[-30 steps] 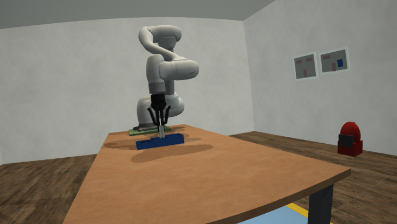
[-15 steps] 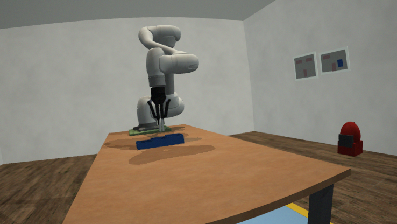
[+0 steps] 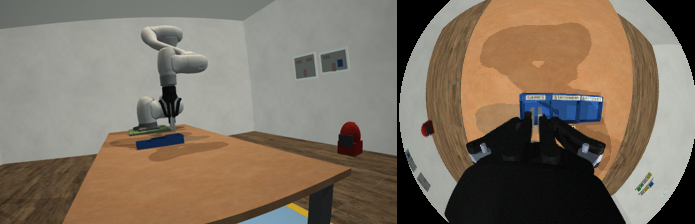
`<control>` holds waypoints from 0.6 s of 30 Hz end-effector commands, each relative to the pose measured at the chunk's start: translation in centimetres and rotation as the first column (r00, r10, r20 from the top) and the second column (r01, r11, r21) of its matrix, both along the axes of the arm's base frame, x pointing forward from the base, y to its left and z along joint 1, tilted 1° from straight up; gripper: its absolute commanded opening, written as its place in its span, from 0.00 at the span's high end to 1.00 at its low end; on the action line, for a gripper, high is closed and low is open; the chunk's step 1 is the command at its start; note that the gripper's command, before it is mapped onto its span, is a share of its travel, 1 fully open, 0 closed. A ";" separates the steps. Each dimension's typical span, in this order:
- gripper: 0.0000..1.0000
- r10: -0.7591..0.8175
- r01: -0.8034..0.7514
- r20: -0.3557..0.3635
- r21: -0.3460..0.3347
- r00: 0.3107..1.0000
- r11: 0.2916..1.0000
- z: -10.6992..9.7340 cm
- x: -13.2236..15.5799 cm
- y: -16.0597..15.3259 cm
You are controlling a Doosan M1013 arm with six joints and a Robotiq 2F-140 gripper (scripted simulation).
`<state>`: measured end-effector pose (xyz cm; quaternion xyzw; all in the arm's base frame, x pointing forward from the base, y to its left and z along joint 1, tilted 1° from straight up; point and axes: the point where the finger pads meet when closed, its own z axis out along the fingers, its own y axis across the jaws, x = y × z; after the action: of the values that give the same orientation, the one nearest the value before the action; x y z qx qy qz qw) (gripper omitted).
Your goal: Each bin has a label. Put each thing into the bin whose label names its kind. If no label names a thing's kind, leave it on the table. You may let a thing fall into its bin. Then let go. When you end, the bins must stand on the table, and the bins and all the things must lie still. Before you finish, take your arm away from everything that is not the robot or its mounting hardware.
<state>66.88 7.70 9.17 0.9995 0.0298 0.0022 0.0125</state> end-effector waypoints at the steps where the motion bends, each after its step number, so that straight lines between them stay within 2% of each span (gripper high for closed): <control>1: 0.95 0.000 0.000 0.000 0.000 1.000 1.000 0.0 -0.1 1.4; 8: 0.95 0.000 0.000 0.000 0.000 1.000 1.000 -0.6 -0.1 1.8; 18: 0.95 0.000 0.000 0.000 0.000 1.000 1.000 -3.2 -0.1 1.8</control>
<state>66.78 9.47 6.34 0.9995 0.0297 0.0021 0.0126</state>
